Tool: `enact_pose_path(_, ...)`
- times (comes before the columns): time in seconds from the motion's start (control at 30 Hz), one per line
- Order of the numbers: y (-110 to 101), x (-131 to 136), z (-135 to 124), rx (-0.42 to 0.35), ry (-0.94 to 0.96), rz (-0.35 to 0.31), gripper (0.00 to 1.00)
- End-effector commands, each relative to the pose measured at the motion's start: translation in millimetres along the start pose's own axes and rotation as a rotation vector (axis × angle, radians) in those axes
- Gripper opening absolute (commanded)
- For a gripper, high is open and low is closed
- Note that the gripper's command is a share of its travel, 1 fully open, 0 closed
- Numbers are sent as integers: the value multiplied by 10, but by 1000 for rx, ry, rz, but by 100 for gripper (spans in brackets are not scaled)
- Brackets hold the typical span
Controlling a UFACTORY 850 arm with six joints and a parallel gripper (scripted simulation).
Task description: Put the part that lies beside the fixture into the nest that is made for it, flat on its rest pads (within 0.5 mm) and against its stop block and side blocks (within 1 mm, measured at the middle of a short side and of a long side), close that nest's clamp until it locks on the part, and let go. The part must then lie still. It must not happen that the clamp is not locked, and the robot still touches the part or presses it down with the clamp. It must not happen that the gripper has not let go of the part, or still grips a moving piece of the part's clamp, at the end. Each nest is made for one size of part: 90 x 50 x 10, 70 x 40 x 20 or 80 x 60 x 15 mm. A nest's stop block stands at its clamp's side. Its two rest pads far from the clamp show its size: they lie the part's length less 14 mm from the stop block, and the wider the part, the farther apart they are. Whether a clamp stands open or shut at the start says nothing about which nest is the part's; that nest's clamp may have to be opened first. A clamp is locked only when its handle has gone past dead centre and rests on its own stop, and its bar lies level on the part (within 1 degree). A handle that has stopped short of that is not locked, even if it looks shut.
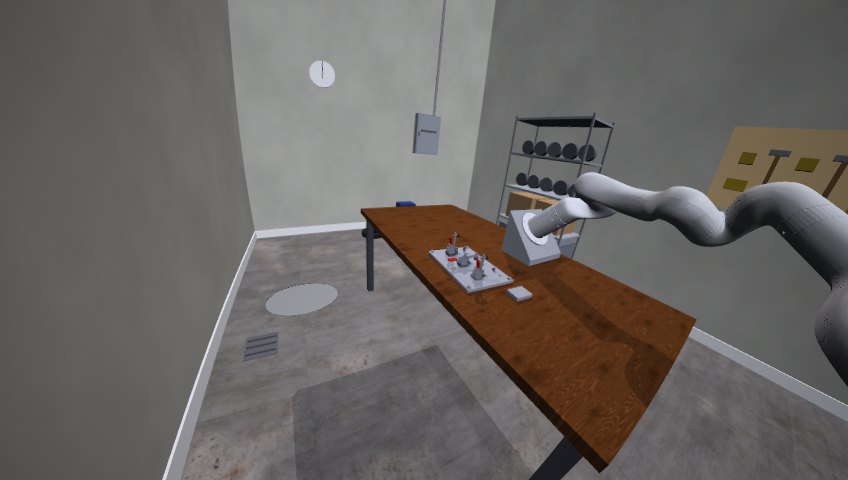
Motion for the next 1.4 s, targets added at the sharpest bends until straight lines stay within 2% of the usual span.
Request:
enact_pose_path(0.0, -8, 1, 21, 3, 0, 0, 100)
enact_pose_path(0.63, -3, 60, -20, -5, -3, -5, 100)
enact_pose_path(0.73, 13, 416, -266, -54, -16, -34, 100)
enact_pose_path(0.77, 13, 416, -266, -54, -16, -34, 100)
enact_pose_path(0.8, 10, 632, -416, -83, -22, -51, 100)
enact_pose_path(0.83, 10, 632, -416, -83, -22, -51, 100)
enact_pose_path(0.87, -6, 901, -603, -120, -29, -71, 100)
enact_pose_path(0.93, -6, 901, -603, -120, -29, -71, 100)
enact_pose_path(0.97, -43, 1204, -815, -164, -35, -95, 100)
enact_pose_path(1.1, -46, 1224, -828, -164, -35, -95, 100)
enact_pose_path(1.13, -118, 1596, -1092, -215, -40, -122, 100)
enact_pose_path(1.23, -118, 1596, -1092, -215, -40, -122, 100)
enact_pose_path(1.27, -209, 1932, -1333, -273, -41, -151, 100)
enact_pose_path(1.37, -234, 2011, -1392, -273, -41, -151, 100)
Point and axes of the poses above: the point where the finger pads meet when closed, its own y axis out along the fingers, its own x axis across the jaws, z = x × y, the point moved 3 cm from there along -y, back along the fingers, and after that the axes turned 12 degrees about -y, right-handed, at the moved point
